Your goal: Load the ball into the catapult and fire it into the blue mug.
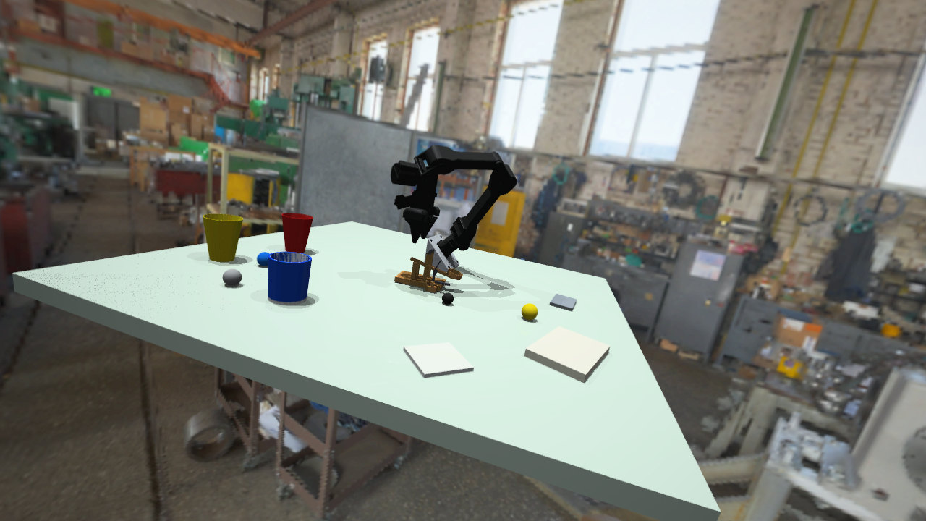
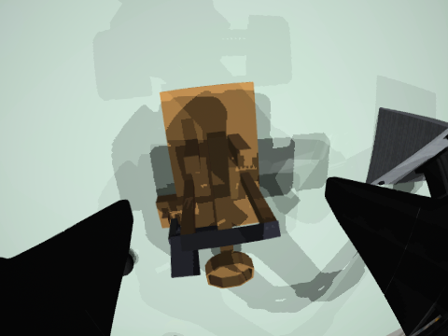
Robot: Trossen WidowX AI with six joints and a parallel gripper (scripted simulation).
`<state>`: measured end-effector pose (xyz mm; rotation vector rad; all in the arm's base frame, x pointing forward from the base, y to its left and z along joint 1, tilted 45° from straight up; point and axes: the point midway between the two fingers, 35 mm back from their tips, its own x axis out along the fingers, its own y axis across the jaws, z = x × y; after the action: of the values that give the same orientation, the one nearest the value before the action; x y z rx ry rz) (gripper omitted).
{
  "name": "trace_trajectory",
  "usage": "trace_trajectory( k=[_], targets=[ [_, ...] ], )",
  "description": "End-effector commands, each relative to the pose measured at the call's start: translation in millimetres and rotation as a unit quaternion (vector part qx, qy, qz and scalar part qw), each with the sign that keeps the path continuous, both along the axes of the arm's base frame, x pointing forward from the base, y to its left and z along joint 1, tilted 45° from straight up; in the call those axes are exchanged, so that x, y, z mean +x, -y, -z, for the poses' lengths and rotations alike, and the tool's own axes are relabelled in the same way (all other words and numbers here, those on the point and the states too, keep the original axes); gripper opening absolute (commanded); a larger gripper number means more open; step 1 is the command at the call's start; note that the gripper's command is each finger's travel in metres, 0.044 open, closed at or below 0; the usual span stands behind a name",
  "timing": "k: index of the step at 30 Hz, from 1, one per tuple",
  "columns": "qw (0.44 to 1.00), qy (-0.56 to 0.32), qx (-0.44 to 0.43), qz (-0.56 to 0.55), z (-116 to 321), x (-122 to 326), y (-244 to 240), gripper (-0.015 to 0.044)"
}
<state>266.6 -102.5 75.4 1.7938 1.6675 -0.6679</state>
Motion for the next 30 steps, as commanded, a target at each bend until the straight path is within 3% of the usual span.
trace_trajectory(
  k=[1,7,30],
  targets=[
    [1.0,0.008,-0.004,-0.011,4,0,3,0.044],
    [1.0,0.009,-0.003,-0.011,37,4,-28,0.044],
    [1.0,0.009,-0.003,-0.011,58,8,-49,0.044]
  ],
)
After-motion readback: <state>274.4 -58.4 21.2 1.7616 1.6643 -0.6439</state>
